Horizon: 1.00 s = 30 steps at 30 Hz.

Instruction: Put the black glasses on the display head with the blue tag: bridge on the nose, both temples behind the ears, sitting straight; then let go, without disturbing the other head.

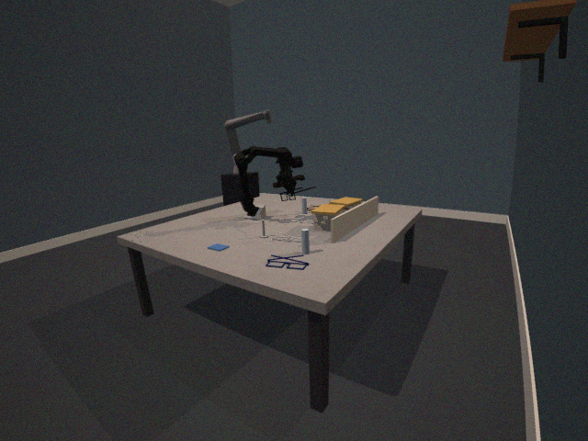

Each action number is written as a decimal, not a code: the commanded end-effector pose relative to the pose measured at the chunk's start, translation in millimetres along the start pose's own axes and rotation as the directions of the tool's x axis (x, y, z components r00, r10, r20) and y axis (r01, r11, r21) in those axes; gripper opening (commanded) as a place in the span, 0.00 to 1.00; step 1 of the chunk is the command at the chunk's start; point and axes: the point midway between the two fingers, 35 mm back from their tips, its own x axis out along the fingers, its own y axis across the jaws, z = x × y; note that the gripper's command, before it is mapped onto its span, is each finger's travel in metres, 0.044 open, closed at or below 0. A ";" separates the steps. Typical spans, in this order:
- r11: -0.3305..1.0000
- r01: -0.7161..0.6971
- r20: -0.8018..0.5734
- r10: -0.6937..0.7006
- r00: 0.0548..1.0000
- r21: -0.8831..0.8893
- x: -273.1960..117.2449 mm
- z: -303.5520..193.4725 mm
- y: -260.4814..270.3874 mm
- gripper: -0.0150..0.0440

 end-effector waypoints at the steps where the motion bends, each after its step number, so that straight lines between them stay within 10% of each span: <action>1: 0.997 0.075 -0.028 -0.076 0.997 -0.029 6.0 13.2 3.1 0.25; 30: 0.957 0.267 -0.118 -0.280 0.953 -0.117 47.9 49.9 -0.6 0.25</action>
